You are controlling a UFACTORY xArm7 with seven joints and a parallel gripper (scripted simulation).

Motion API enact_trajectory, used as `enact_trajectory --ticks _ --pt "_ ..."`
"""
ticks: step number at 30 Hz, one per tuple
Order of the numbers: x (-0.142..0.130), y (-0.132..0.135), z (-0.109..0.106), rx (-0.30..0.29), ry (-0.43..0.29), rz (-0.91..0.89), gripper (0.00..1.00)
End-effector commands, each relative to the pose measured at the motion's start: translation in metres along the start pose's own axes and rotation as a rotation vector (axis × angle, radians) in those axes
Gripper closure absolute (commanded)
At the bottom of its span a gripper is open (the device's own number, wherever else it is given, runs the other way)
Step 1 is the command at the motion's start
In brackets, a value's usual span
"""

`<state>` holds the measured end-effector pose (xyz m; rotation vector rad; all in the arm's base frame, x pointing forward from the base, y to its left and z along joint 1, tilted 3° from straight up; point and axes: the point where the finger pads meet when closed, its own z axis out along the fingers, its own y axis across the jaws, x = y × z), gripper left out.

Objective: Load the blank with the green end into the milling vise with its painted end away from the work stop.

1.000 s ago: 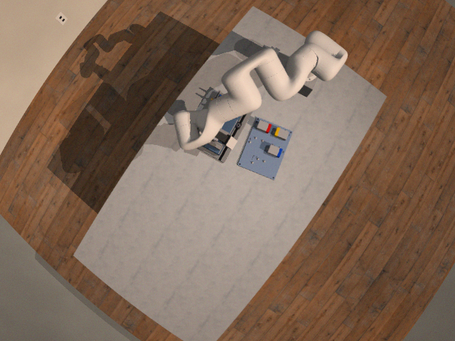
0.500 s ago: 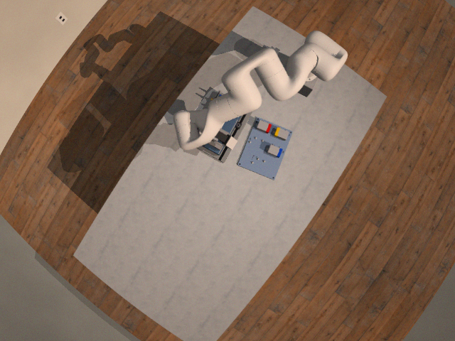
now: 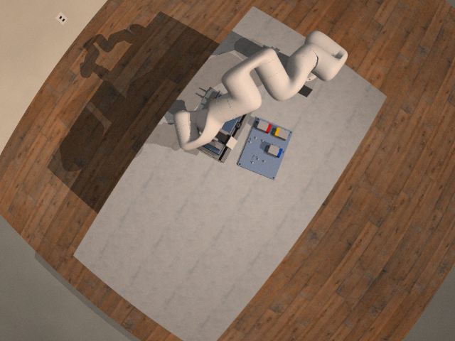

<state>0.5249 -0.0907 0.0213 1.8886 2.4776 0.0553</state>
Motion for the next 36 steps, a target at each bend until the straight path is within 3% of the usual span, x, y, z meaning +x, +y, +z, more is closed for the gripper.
enact_trajectory --ticks 1,36 --pt "-0.0007 0.0011 -0.0019 -0.004 -0.002 0.0 1.0" --pt "-0.0008 0.0011 0.0011 -0.004 -0.002 0.0 1.0"
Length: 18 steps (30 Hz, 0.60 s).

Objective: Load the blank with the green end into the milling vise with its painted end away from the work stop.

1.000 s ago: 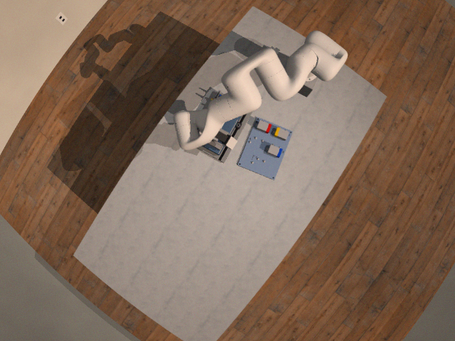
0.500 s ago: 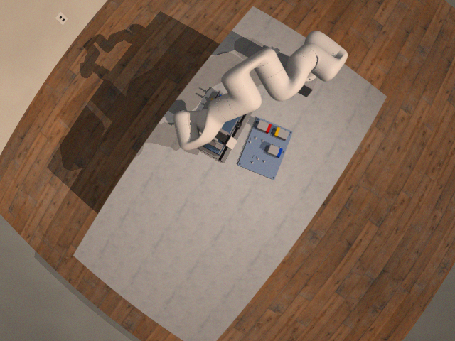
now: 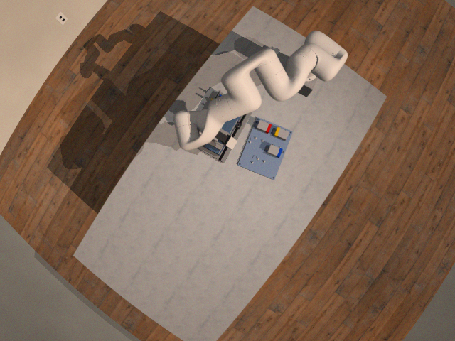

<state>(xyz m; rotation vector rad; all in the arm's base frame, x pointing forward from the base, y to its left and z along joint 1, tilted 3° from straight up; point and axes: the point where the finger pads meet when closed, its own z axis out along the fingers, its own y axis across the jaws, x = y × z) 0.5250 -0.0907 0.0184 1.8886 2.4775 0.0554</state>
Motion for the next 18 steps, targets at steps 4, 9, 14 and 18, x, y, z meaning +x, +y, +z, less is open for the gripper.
enact_trajectory --ticks 4,9,14,18 --pt "-0.0007 0.0011 -0.0012 -0.003 -0.002 0.0 1.0" --pt "-0.0007 0.0011 -0.0004 -0.003 -0.002 0.0 1.0" --pt "-0.0007 0.0011 -0.0004 -0.003 -0.002 0.0 1.0" --pt "-0.0007 0.0011 -0.0002 -0.003 -0.002 0.0 1.0"
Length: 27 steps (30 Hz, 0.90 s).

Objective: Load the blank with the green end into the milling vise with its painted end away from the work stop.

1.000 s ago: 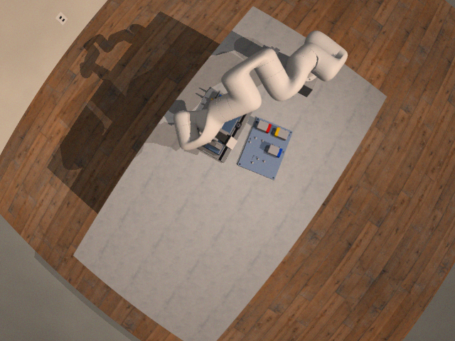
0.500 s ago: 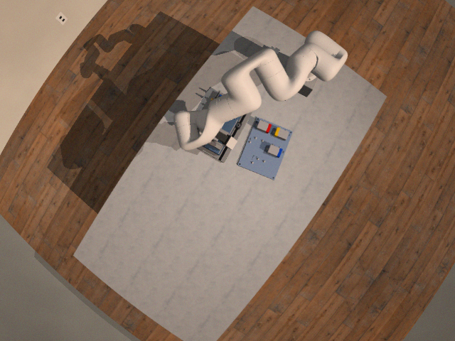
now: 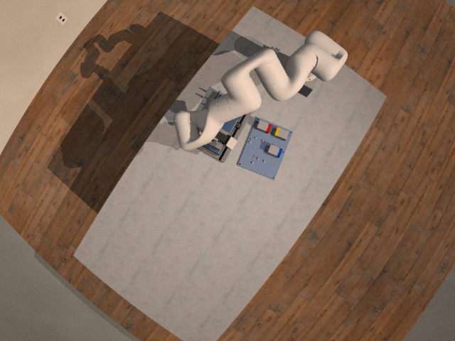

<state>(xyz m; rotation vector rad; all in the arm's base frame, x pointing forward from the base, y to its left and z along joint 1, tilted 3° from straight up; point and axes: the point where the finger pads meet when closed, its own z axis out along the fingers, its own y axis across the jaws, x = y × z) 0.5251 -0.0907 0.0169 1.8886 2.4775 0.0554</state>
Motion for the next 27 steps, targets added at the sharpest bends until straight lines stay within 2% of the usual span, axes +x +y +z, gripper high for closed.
enact_trajectory --ticks 1,27 --pt "-0.0007 0.0011 -0.0015 -0.003 -0.002 0.0 1.0" --pt "-0.0007 0.0011 0.001 -0.003 -0.002 0.0 1.0"
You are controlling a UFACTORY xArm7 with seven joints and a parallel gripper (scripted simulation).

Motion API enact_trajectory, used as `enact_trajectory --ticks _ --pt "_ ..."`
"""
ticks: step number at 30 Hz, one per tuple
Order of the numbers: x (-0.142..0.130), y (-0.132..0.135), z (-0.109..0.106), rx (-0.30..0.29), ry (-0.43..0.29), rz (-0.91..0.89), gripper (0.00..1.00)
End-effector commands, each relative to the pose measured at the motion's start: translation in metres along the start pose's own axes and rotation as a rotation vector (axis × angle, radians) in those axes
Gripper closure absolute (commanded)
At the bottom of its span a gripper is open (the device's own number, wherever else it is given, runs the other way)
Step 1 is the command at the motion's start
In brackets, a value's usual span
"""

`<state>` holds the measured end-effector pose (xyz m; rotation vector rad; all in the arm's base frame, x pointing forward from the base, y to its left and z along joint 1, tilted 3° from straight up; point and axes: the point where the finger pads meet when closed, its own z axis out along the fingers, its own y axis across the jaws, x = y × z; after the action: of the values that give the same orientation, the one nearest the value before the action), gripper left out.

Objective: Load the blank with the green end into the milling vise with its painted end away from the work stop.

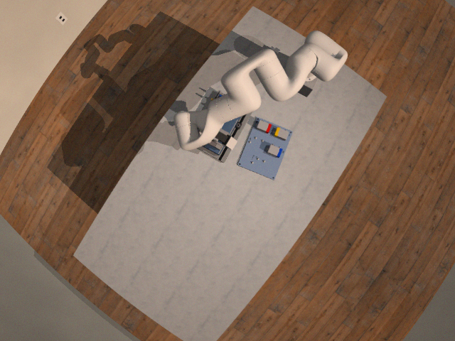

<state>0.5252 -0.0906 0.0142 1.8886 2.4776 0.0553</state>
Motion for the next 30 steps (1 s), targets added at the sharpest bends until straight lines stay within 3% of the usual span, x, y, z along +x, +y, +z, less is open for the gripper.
enact_trajectory --ticks 1,30 --pt "-0.0007 0.0012 -0.0017 -0.004 -0.002 0.0 1.0" --pt "-0.0008 0.0012 0.0009 -0.004 -0.002 0.0 1.0"
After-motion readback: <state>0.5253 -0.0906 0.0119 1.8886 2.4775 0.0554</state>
